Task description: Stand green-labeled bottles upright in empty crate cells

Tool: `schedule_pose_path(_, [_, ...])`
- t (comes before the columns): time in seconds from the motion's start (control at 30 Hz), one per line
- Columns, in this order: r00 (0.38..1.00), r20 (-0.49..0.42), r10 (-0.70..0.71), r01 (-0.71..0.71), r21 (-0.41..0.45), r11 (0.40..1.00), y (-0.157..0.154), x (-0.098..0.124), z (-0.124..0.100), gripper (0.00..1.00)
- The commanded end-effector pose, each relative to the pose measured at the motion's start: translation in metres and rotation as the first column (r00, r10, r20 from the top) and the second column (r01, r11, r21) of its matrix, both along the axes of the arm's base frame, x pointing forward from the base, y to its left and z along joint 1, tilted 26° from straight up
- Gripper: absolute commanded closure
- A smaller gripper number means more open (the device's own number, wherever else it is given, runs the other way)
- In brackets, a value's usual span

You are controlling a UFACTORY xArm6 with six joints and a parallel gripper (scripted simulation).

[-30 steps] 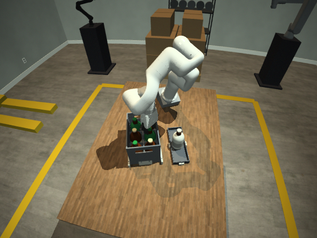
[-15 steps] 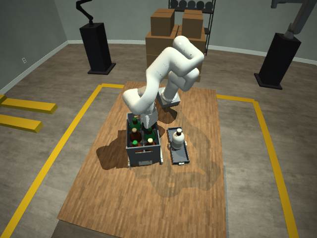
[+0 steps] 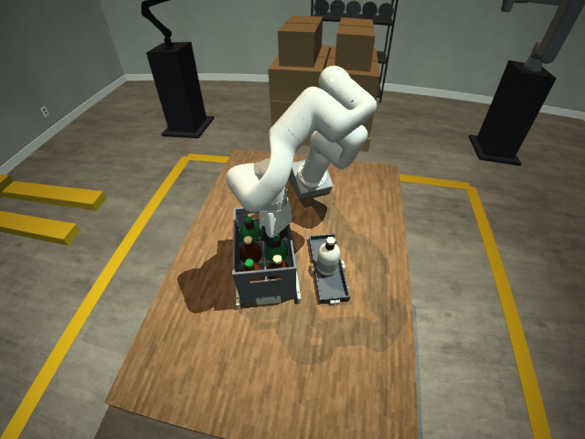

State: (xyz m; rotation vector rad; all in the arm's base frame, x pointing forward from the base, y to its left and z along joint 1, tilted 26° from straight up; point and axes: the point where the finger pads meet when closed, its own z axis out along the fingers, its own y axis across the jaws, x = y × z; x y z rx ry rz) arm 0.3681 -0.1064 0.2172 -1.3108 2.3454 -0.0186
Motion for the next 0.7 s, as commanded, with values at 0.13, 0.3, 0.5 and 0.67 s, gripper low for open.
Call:
schedule_pose_path(0.13, [1.0, 0.002, 0.0, 0.0, -0.001, 1.0, -0.001, 0.0, 0.003, 0.35])
schedule_pose_path(0.3, [1.0, 0.002, 0.0, 0.0, -0.001, 1.0, -0.002, -0.002, 0.007, 0.35])
schedule_pose_path(0.5, [1.0, 0.002, 0.0, 0.0, -0.001, 1.0, -0.004, -0.006, 0.015, 0.35])
schedule_pose_path(0.67, [1.0, 0.002, 0.0, 0.0, -0.001, 1.0, -0.005, -0.008, 0.021, 0.35])
